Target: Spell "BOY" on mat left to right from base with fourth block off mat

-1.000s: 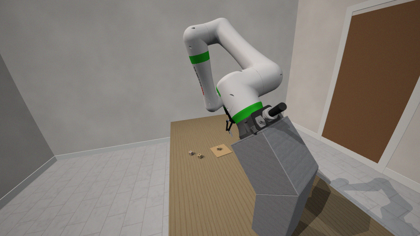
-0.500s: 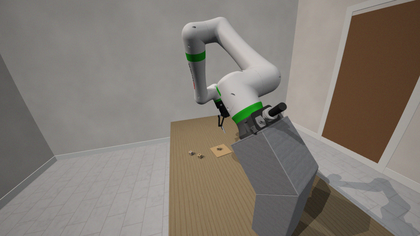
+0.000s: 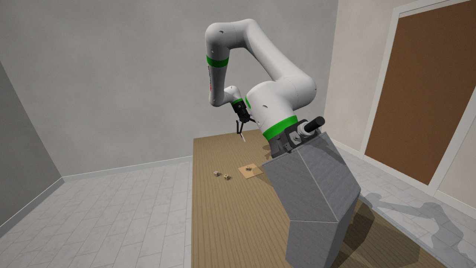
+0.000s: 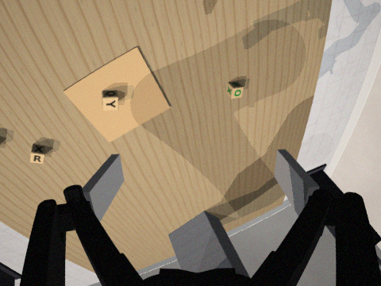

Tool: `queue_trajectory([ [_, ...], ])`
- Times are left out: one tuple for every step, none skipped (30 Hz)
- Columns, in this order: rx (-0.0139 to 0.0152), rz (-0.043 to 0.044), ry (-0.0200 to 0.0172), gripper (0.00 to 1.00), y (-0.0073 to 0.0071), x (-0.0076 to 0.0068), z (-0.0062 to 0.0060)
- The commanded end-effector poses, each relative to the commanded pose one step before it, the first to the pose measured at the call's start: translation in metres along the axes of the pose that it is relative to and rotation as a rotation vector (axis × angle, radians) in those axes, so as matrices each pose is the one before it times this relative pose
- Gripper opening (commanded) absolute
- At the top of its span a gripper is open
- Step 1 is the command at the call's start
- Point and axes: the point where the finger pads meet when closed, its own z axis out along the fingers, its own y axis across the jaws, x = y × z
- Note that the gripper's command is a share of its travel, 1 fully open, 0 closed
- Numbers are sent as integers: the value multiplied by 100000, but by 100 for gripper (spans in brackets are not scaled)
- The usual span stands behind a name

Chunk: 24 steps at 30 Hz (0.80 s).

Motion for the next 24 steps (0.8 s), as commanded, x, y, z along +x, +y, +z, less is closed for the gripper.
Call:
queue_trajectory([
  [-492, -9257, -10336, 100, -1366, -2516, -5047],
  [-19, -314, -281, 100, -42, -104, -158],
  [0, 0, 0, 100, 0, 0, 0],
  [-239, -4800, -4227, 100, -594, -1632, -2411],
  [-10, -240, -208, 100, -31, -87, -117],
  [0, 0, 0, 100, 0, 0, 0],
  [-1515, -4347, 1231, 100, -840, -96, -456],
  [0, 0, 0, 100, 0, 0, 0],
  [0, 0, 0, 100, 0, 0, 0],
  [-2556, -4049, 6291, 100, -1089, 1486, 1243],
  [-1535, -3117, 4373, 100, -830, 966, 805],
  [-299, -693, 930, 100, -184, 199, 167],
  [-290, -705, 932, 100, -187, 198, 165],
  [0, 0, 0, 100, 0, 0, 0],
  [-904, -2456, 3148, 100, -662, 655, 534],
  [-467, -1464, 1812, 100, -397, 368, 297],
  [-279, -960, 1165, 100, -262, 234, 187],
  [0, 0, 0, 100, 0, 0, 0],
  [-1006, -4309, 5029, 100, -1213, 977, 752],
  [-150, -830, 936, 100, -236, 179, 136],
  [0, 0, 0, 100, 0, 0, 0],
  [-591, -4440, 4856, 100, -1304, 899, 654],
  [-74, -849, 903, 100, -253, 166, 118],
  [0, 0, 0, 100, 0, 0, 0],
])
